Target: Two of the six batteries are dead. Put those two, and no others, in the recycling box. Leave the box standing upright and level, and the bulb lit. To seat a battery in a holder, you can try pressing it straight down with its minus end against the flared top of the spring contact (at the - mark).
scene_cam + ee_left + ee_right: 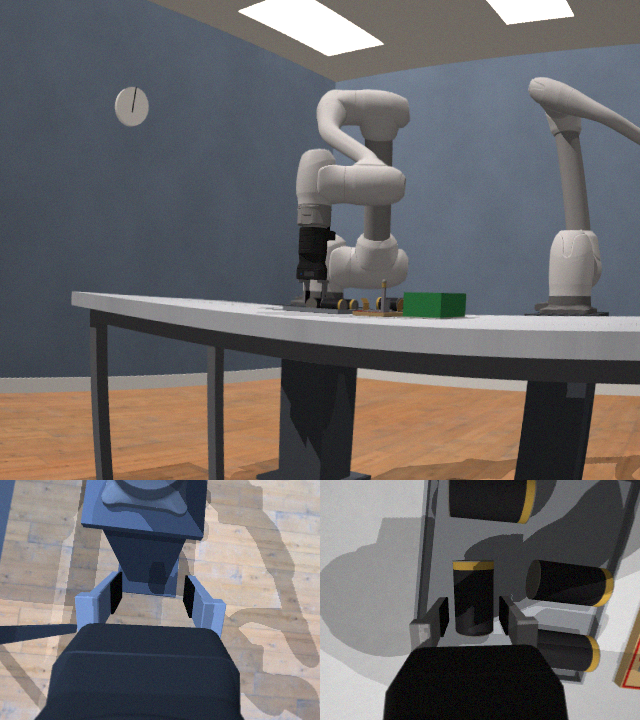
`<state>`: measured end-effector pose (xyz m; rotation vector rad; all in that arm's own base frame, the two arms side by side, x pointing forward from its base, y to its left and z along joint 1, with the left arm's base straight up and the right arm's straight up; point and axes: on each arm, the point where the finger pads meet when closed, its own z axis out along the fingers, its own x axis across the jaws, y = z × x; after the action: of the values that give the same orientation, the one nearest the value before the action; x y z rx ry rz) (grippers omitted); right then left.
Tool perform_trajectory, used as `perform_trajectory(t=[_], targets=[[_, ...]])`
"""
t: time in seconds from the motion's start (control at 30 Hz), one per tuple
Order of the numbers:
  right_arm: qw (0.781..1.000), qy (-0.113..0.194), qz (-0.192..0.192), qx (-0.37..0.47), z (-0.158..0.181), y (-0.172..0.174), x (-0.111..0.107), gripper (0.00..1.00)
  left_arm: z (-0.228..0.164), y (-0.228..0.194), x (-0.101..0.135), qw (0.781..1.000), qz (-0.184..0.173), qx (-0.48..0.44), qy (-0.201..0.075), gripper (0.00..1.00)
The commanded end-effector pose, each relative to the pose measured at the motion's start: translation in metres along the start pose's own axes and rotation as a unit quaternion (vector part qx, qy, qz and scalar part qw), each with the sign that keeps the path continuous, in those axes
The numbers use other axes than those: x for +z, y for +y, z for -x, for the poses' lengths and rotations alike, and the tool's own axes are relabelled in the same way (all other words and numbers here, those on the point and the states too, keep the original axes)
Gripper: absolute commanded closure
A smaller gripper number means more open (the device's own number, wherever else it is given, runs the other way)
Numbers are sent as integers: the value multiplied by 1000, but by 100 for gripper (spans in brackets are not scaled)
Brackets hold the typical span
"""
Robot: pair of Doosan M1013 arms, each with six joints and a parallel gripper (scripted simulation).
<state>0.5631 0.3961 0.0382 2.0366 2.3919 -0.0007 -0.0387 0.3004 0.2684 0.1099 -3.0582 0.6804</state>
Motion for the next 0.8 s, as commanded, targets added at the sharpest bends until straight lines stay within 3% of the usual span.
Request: perform_trajectory(t=[0.0,0.33,0.37,0.77], targets=[[1000,1,1,0,-1,1,1,10,0,0,-1,1000,1,0,0,0],[1000,1,1,0,-1,1,1,10,0,0,-1,1000,1,0,0,0],[1000,1,1,0,-1,1,1,43,0,0,-1,1000,1,0,0,0],[1000,1,1,0,-1,1,1,43,0,0,-1,1000,1,0,0,0]])
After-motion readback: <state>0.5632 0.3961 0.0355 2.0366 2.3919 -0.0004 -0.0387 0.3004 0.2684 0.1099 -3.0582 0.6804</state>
